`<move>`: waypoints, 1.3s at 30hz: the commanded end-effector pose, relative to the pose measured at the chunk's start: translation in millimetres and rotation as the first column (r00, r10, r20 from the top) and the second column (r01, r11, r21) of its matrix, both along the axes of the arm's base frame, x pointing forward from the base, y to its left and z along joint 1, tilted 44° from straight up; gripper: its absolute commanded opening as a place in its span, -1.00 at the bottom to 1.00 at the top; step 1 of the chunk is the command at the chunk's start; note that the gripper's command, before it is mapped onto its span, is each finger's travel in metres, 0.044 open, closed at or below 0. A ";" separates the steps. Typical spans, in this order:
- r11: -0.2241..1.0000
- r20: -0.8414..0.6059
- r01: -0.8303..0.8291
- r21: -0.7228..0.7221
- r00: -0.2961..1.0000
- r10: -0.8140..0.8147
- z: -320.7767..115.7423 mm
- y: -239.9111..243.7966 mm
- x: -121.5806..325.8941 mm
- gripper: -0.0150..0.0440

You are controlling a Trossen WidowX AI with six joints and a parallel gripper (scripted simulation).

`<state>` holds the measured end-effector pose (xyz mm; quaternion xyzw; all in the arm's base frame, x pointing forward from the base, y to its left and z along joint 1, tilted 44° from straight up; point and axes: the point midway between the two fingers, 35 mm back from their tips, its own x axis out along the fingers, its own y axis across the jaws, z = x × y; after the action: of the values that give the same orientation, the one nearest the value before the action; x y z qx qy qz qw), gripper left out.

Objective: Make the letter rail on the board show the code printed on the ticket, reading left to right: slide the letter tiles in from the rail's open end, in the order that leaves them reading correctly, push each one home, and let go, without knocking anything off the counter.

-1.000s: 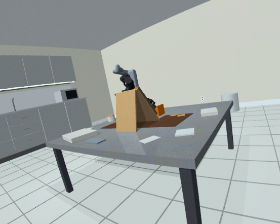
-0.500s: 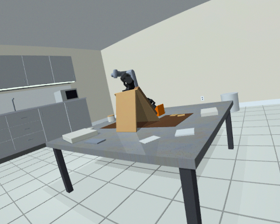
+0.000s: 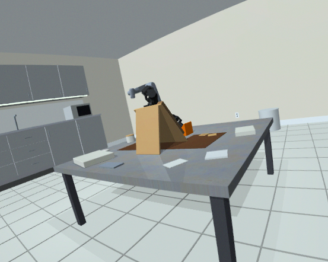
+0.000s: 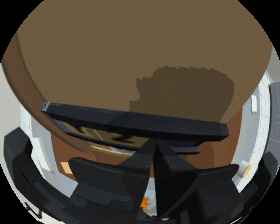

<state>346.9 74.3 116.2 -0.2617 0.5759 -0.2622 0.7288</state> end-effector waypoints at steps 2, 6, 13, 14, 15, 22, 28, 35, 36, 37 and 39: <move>1.000 0.005 0.005 0.003 1.000 -0.005 -1.7 1.6 0.5 -0.49; 1.000 0.005 0.005 0.003 1.000 -0.005 -2.6 2.6 0.6 -0.49; 1.000 0.005 0.005 0.003 1.000 -0.005 -2.2 2.8 -0.1 -0.49; 1.000 0.005 0.005 0.003 1.000 -0.005 -1.2 2.9 -1.4 -0.49; 1.000 0.004 0.005 0.003 1.000 -0.005 -0.4 3.5 -2.7 -0.49; 1.000 0.004 0.005 0.003 1.000 -0.005 3.8 8.6 -11.5 -0.49; 1.000 0.003 0.005 0.003 1.000 -0.005 6.5 11.9 -17.4 -0.49; 1.000 0.002 0.005 0.003 1.000 -0.005 9.4 15.4 -23.5 -0.49; 1.000 0.002 0.005 0.003 1.000 -0.005 9.4 15.4 -23.5 -0.49; 1.000 0.002 0.005 0.003 1.000 -0.005 9.4 15.4 -23.5 -0.49; 0.998 -0.026 -0.068 -0.006 0.997 0.068 14.0 20.4 -24.3 -0.31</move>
<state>325.0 89.9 126.0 -0.2642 0.5749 -0.2593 0.7297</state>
